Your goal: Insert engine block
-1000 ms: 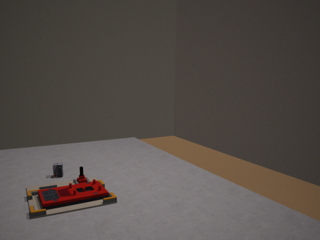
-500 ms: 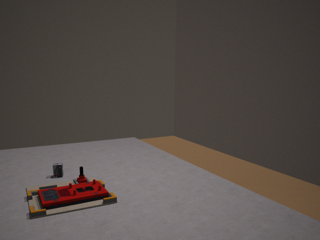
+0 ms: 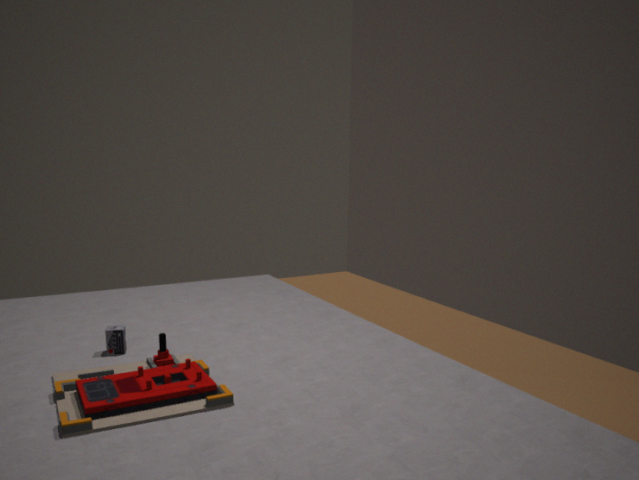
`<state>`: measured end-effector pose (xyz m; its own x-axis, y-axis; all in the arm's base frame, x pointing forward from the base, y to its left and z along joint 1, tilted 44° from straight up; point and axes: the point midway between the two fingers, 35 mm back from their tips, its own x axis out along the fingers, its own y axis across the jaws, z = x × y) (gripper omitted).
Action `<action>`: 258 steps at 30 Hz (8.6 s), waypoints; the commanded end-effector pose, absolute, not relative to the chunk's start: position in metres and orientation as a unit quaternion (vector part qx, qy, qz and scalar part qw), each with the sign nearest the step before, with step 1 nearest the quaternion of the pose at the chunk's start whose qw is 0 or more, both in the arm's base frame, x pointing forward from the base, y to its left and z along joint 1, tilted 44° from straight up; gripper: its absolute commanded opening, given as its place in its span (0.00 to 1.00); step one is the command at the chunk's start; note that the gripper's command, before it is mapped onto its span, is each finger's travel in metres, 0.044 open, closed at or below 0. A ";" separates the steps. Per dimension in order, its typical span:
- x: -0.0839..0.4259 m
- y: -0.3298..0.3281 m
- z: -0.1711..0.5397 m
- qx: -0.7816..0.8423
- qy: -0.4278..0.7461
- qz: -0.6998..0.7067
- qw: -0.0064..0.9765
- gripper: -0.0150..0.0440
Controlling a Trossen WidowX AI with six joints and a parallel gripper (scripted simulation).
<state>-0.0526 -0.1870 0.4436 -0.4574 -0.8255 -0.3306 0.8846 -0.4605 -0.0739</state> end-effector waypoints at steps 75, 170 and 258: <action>0.298 -0.088 0.192 -0.162 0.514 0.185 0.822 1.00; 0.291 0.164 0.051 -0.200 0.342 0.609 0.687 0.60; 0.298 0.094 0.130 -0.326 0.486 0.553 0.594 0.25</action>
